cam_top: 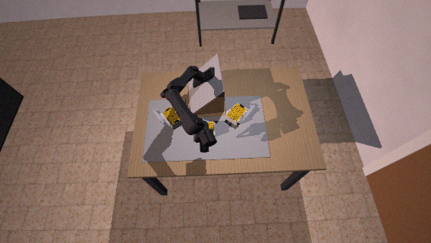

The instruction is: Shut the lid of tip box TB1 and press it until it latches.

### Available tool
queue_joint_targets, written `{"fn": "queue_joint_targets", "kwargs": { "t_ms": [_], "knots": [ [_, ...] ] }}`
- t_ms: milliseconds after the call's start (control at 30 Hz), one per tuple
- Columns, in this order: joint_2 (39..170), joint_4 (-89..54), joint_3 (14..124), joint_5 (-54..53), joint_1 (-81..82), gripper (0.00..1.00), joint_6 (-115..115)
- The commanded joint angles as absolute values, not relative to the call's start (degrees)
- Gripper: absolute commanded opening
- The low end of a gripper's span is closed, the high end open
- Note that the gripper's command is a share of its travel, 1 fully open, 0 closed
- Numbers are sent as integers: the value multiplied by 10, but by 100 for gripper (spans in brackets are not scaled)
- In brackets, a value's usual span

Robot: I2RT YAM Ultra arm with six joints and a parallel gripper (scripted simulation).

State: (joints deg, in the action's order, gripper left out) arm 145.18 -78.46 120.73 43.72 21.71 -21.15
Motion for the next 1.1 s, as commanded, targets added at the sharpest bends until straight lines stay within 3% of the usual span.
{"fn": "queue_joint_targets", "kwargs": {
  "t_ms": [0, 1067],
  "knots": [
    [1433, -772, 1193, 441, 230, 0, -209],
    [1413, -758, 1156, 439, 233, 0, -219]
  ]
}}
